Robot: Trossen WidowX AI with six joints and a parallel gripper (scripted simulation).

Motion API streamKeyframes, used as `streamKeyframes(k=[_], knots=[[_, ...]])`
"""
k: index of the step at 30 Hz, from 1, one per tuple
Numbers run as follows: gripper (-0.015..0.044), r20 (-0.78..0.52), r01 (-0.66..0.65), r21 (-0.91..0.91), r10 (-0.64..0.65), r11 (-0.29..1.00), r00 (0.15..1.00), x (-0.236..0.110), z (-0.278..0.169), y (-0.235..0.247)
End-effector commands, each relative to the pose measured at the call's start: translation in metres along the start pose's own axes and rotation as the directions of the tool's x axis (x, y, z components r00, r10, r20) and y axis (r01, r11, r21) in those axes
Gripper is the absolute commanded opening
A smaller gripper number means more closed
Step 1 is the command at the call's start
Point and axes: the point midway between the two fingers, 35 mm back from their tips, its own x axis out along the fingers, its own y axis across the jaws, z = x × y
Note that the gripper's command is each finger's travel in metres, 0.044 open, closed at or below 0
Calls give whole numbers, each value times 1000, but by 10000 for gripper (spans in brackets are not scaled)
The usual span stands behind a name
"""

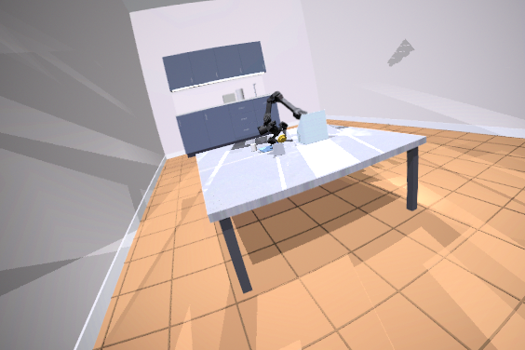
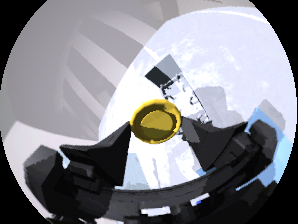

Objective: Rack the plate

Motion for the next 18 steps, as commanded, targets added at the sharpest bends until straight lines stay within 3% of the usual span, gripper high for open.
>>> streamKeyframes(k=[1, 18], knots=[[0, 86, 1, -104, 8, 995, 996, -1, 0, -4], [0, 369, 179, -434, -7, 883, 929, -10, -7, -19]])
